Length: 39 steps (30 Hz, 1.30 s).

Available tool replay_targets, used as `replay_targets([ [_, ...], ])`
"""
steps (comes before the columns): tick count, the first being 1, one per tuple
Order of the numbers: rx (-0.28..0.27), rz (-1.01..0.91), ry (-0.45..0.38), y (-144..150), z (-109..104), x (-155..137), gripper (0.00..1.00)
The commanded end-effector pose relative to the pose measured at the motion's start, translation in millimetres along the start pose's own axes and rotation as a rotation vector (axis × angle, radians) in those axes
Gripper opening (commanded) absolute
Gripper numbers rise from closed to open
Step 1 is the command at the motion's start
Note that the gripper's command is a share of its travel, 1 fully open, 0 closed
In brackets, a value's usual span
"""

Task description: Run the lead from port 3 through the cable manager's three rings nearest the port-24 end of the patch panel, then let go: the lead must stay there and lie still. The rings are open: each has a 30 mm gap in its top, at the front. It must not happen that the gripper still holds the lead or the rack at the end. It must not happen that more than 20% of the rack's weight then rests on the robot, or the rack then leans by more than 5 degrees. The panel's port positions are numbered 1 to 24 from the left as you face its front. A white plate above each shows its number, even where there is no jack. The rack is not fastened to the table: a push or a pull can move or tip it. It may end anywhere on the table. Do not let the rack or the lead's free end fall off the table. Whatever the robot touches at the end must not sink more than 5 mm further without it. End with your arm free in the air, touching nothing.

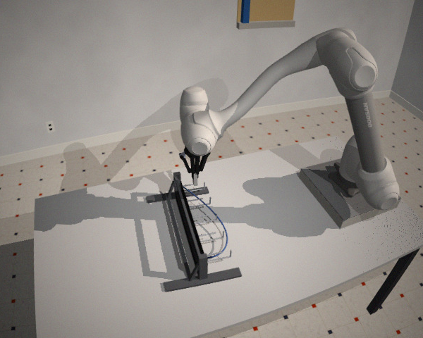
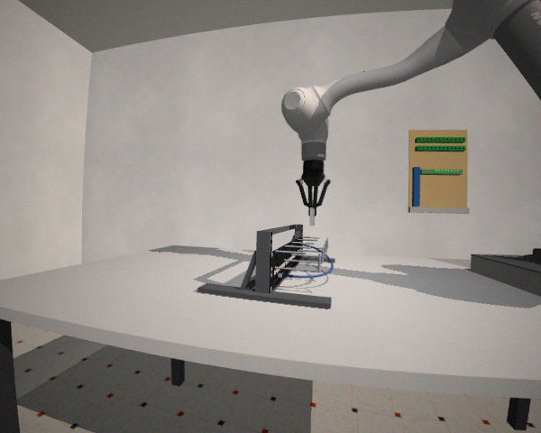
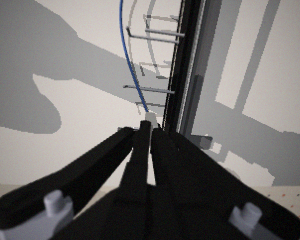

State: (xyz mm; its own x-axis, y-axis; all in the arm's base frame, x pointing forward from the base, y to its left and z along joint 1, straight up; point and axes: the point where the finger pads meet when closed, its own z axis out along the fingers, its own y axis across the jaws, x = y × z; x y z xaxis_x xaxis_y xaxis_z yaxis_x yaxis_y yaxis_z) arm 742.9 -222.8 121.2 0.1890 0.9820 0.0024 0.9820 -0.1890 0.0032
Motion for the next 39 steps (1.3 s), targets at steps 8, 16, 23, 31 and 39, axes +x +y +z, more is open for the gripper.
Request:
replay_targets([
  [8,-0.003,0.001,-0.002,1.5,-3.9,0.3,0.0],
  [16,-0.003,0.001,-0.002,1.5,-3.9,0.3,0.0],
  [23,-0.003,0.001,-0.002,1.5,-3.9,0.3,0.0],
  [31,-0.003,0.001,-0.002,1.5,-3.9,0.3,0.0],
  [39,-0.003,-0.003,-0.002,-11.3,-4.3,45.1,0.0],
])
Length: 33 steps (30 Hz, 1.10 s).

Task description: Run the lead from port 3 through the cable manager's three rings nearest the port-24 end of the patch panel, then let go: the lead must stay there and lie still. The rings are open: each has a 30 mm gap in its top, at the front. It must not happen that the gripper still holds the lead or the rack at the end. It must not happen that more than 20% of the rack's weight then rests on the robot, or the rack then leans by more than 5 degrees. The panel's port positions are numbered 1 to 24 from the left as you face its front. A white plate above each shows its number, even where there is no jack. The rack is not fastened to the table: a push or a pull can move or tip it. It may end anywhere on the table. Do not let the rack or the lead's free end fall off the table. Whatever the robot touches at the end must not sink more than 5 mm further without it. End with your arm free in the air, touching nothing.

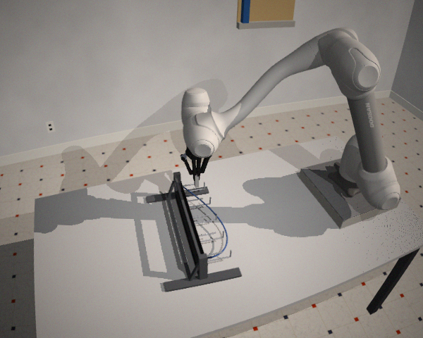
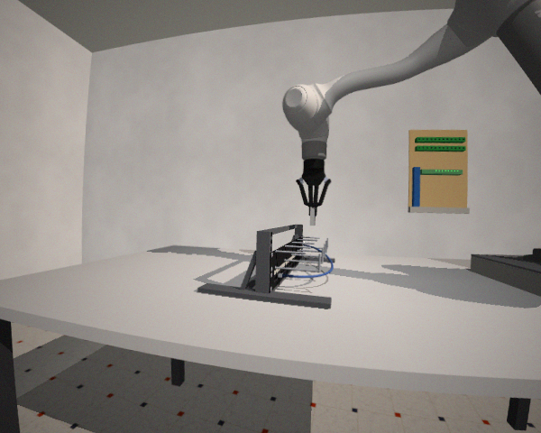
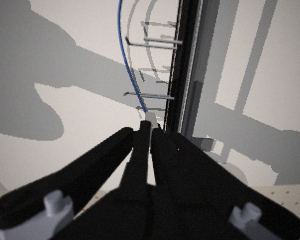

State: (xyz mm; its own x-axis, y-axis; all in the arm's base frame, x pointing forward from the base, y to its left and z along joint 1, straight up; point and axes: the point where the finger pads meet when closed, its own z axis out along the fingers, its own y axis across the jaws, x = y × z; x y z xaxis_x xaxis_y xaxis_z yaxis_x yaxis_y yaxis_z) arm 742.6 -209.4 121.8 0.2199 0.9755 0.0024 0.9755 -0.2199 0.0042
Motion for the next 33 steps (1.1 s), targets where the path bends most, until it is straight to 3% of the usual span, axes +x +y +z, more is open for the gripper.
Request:
replay_targets([
  [1,-0.002,-0.036,-0.002,-12.4,-3.8,40.0,0.0],
  [10,-0.002,-0.043,-0.002,-44.7,-3.7,113.3,0.0],
  [12,-0.002,-0.043,-0.002,-44.7,-3.7,113.3,0.0],
  [13,-0.002,-0.046,-0.002,-56.4,-3.5,134.9,0.0],
  [19,-0.002,-0.051,-0.002,-82.7,-2.9,177.5,0.0],
  [21,-0.002,-0.051,-0.002,-85.7,-2.8,181.8,0.0],
  [22,-0.002,-0.051,-0.002,-85.7,-2.8,181.8,0.2],
  [33,-0.002,-0.051,-0.002,-85.7,-2.8,181.8,0.2],
])
